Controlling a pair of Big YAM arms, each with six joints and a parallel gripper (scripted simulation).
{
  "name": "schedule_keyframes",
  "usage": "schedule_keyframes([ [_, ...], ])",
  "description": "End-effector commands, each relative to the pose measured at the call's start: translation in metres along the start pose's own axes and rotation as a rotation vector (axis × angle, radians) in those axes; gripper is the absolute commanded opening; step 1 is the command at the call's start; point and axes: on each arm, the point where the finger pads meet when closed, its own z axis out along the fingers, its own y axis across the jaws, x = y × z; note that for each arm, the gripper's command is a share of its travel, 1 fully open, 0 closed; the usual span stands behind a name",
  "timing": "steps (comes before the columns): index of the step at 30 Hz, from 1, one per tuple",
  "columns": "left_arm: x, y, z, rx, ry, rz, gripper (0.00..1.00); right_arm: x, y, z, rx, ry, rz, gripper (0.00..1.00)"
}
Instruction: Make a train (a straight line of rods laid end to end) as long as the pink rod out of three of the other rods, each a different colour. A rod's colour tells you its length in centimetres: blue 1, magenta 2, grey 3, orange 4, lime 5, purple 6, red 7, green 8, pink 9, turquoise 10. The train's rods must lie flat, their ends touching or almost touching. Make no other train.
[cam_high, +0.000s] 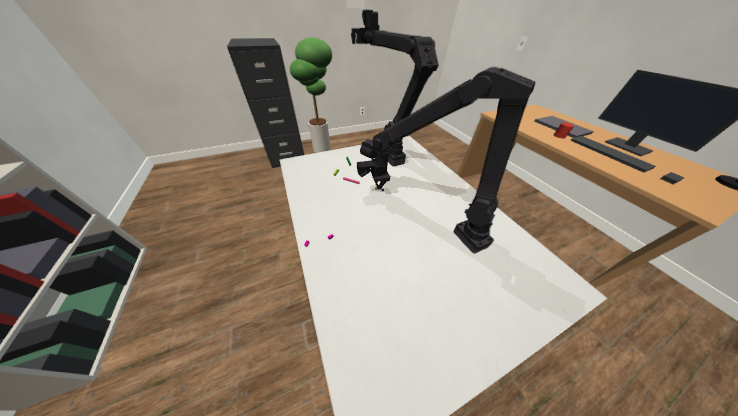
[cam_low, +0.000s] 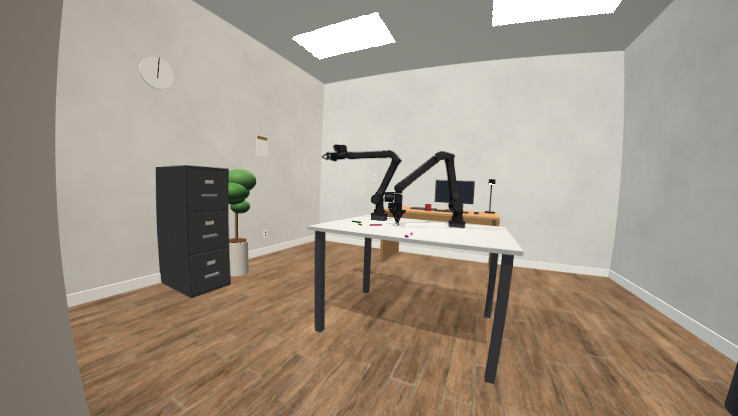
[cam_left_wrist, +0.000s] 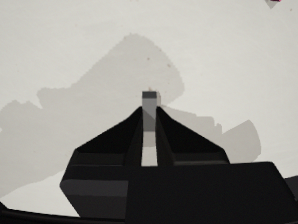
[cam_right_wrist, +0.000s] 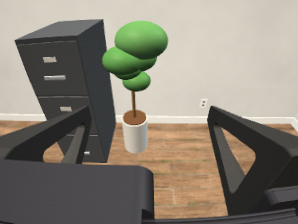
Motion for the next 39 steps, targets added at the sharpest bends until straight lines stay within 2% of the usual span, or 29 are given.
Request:
schedule_keyframes([
  [1,-0.0032,-0.0029,-0.0031,0.011,-0.008,-0.017,0.04,-0.0124,-0.0037,-0.0072,0.004,-0.035,0.009,1.00],
  [39,-0.0059,-0.0066,-0.0082,0.022,-0.016,-0.017,0.04,-0.0124,-0.0037,-0.0072,0.004,-0.035,0.009,1.00],
])
